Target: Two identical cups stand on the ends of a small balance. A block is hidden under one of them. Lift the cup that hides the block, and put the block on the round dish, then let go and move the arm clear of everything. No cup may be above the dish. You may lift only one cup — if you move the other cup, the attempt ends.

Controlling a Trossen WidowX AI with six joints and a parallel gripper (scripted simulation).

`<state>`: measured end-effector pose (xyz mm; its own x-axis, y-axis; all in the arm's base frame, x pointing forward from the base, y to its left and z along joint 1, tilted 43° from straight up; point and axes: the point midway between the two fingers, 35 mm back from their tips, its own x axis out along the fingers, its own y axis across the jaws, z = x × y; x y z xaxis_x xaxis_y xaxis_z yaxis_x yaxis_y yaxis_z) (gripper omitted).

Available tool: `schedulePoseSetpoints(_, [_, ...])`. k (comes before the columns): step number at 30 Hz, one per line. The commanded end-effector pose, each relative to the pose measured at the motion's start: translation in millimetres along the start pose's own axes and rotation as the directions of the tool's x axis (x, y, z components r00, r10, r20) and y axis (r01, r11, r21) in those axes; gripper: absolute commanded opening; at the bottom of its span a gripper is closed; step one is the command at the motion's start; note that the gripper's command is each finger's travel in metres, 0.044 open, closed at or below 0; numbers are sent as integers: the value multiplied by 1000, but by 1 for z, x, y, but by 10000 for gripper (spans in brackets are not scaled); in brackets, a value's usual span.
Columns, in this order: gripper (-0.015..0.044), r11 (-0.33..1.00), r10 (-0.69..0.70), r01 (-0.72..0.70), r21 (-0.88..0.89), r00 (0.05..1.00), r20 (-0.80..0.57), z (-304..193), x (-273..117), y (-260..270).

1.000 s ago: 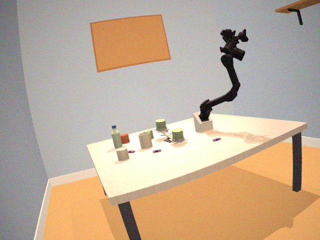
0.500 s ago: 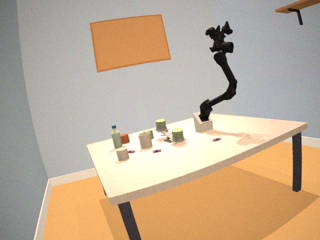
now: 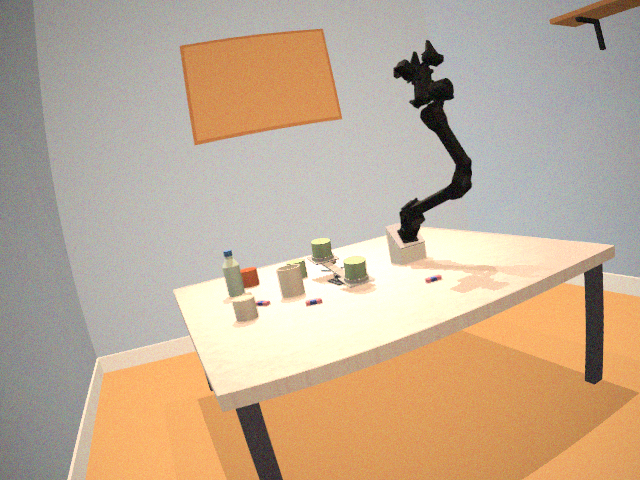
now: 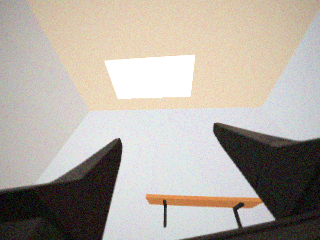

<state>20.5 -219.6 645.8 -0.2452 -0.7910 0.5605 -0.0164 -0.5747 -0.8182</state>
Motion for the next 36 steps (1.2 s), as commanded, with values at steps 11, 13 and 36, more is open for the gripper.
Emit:
schedulePoseSetpoints(11, [440, 973, 225, -203, -108, 940, 255, 67, -4, 95])
schedulePoseSetpoints(13, [440, 964, 260, -233, -124, 922, 288, 75, -6, 109])
schedulePoseSetpoints(36, [440, 735, 660, -600, -314, 528, 535, 135, -77, 267])
